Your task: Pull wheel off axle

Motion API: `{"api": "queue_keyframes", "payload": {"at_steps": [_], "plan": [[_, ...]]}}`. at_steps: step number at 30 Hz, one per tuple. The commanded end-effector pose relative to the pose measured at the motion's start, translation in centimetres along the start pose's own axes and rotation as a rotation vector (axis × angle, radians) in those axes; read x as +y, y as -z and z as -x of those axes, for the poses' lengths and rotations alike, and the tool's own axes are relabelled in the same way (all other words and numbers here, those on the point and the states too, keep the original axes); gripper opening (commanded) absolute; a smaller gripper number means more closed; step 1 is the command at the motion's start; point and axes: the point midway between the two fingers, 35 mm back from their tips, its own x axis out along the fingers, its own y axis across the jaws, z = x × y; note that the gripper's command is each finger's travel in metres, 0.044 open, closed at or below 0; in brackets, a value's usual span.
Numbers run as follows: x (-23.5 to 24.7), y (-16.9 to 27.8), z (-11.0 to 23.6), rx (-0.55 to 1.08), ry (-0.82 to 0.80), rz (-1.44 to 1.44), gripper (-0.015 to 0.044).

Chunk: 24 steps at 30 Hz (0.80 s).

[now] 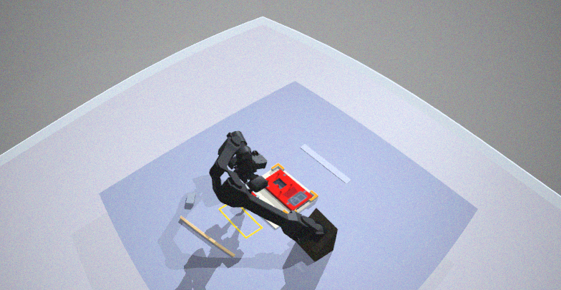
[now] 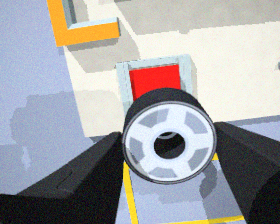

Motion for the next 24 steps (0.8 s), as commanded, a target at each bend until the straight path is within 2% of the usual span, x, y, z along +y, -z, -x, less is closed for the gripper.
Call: {"api": "queue_keyframes", "payload": {"at_steps": [1,11,15,24], "plan": [[0.0,-0.1,0.3,-0.004,-0.002,0.004,0.0],[-0.2,0.0,3.7,-0.005,-0.002,0.004,0.0],[-0.4,0.2,2.9,0.001,0.003,-0.005,0.0],[-1.6,3.6,3.3,-0.003,0.003,-0.004,0.0]]}}
